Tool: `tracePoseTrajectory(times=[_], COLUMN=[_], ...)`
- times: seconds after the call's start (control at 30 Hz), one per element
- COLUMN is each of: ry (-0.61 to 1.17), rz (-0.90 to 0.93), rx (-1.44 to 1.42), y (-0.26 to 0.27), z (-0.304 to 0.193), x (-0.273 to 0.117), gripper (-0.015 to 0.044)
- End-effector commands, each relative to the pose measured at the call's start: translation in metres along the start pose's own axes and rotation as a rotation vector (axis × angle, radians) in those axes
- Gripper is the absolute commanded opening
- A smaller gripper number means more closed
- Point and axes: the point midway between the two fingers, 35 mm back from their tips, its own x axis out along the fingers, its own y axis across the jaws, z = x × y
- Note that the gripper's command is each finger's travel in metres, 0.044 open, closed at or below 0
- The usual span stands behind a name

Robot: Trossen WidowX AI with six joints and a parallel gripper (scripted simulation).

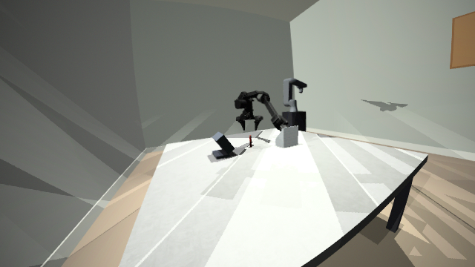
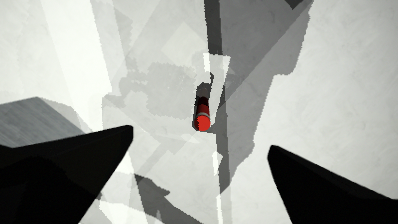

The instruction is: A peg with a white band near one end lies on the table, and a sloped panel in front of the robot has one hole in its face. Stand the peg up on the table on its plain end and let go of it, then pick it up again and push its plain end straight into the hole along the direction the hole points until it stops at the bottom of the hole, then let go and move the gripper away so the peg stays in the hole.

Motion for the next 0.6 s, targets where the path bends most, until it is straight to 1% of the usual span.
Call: tracePoseTrajectory(times=[0.0, 0.57], ry=[0.006, 0.004], rz=[-0.004, -0.003], rx=[-0.017, -0.022], y=[0.000, -0.001], z=[-0.001, 0.000], x=[0.011, 0.034], gripper=[0.0440, 0.0440])
